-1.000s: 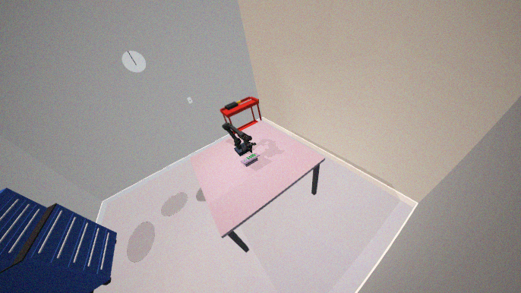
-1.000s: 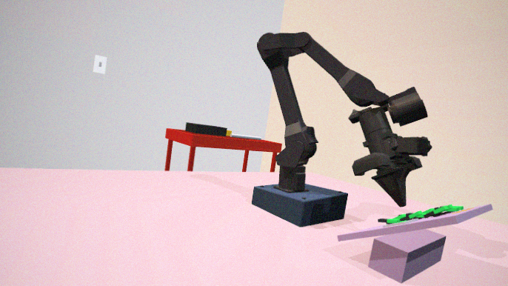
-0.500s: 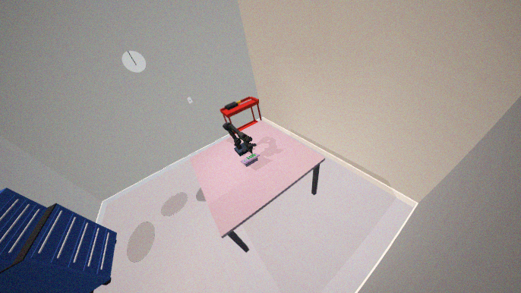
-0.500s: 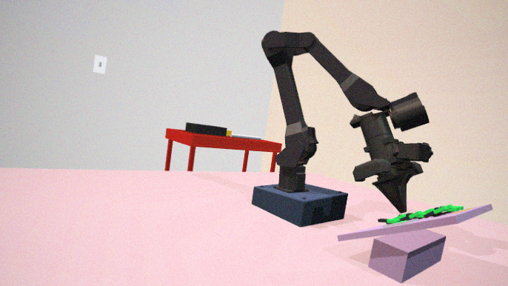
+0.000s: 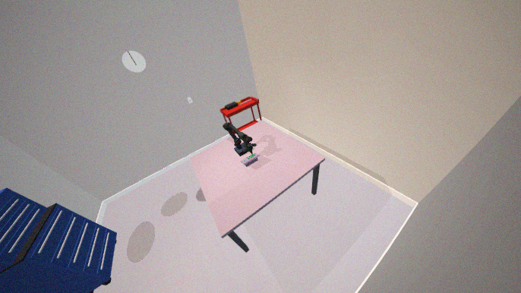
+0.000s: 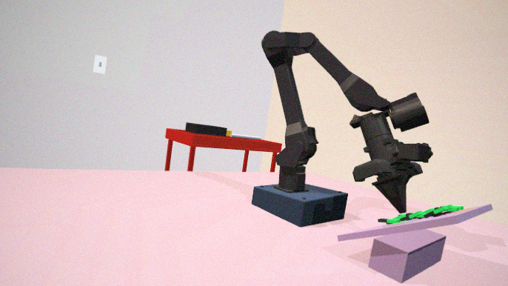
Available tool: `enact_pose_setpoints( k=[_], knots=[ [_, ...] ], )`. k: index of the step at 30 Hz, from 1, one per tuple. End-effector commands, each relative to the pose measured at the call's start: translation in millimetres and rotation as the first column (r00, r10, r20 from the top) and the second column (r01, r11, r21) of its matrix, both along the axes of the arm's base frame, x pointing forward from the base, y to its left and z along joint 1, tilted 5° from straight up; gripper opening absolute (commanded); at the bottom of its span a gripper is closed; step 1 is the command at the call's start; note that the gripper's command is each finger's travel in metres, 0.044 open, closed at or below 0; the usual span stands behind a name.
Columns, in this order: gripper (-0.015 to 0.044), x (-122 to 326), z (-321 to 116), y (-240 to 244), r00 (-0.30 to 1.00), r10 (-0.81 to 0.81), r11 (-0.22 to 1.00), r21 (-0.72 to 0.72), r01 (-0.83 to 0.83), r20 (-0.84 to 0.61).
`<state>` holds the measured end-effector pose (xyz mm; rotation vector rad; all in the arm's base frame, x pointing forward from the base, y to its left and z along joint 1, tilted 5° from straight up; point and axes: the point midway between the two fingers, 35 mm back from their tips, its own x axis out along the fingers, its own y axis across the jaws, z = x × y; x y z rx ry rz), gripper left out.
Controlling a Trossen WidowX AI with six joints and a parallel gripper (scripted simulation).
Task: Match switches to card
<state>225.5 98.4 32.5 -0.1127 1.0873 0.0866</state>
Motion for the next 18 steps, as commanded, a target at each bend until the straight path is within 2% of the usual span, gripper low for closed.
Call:
enact_pose_setpoints(
  k=[1,18],
  knots=[
    [0.0,-1.0,-1.2,0.2,1.0,0.004,1.0,0.001,-0.004,-0.004],
    [0.0,-0.2,-2.9,0.2,1.0,0.004,1.0,0.001,-0.004,-0.004]
  ],
)
